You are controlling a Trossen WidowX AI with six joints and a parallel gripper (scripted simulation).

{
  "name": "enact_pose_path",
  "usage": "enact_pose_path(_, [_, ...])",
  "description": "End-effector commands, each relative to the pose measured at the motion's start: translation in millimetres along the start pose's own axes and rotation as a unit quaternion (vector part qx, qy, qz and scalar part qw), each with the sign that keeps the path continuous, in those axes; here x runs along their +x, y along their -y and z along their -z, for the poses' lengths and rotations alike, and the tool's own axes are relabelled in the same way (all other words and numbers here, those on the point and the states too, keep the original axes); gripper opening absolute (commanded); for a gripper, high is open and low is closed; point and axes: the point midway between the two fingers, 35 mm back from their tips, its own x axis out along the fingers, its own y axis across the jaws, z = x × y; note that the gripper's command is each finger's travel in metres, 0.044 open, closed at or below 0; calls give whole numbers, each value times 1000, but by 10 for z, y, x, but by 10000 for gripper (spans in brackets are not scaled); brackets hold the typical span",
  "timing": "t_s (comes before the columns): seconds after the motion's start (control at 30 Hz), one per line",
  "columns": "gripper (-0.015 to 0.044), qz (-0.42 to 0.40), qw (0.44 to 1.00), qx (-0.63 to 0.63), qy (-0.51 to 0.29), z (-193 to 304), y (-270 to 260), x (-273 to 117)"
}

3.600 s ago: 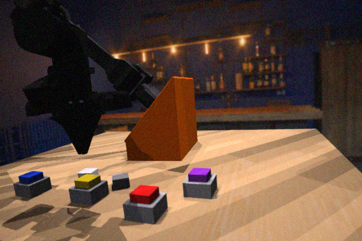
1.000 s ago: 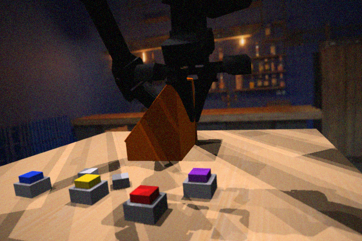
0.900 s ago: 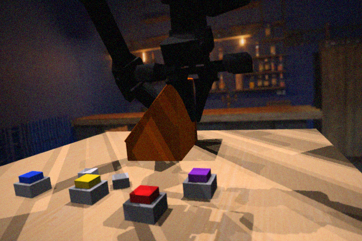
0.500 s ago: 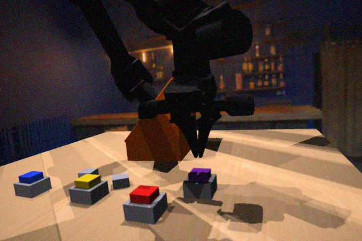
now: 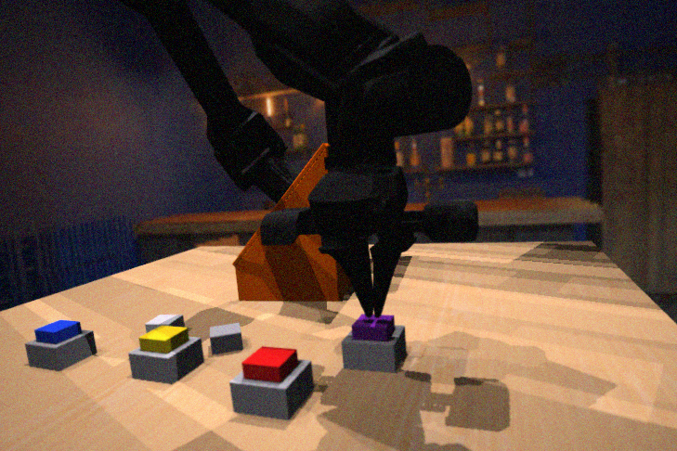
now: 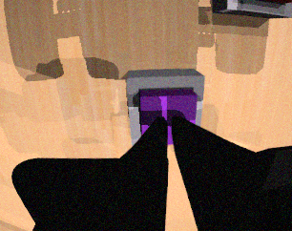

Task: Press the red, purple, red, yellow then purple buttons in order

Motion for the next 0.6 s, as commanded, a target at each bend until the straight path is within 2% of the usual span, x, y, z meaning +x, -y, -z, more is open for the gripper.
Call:
enact_pose_path(0.0, [20,3,1000,-3,0,7,10,72])
enact_pose_path(0.57, [20,3,1000,-3,0,8,12,112])
